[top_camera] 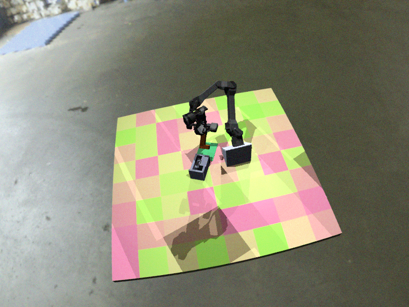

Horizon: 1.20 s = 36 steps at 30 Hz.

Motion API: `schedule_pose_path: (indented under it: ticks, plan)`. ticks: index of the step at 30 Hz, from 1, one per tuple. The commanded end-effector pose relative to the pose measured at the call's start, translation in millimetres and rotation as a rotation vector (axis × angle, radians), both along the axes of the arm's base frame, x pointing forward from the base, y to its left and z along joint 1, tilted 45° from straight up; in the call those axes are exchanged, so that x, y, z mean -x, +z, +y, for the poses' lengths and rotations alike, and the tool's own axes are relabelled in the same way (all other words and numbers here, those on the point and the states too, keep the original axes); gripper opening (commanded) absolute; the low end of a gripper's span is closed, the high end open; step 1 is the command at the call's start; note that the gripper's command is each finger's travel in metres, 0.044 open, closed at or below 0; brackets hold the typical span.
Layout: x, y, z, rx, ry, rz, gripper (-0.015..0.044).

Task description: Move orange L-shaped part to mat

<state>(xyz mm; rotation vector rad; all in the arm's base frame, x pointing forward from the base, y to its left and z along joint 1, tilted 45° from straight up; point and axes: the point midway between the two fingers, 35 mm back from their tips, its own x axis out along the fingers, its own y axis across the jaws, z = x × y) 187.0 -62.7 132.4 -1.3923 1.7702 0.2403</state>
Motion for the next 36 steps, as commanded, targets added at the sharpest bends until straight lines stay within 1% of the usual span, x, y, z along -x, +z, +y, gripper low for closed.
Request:
schedule_pose_path:
  ticks: [1,10,36]
  plan:
    - [10.7,8.0,-9.2,0.004,-0.001,0.006,0.0000]
    - [12.2,6.6,-13.0,0.004,-0.001,0.006,0.0000]
    - [13.0,-22.2,-42.5,0.005,-0.001,0.004,0.0000]
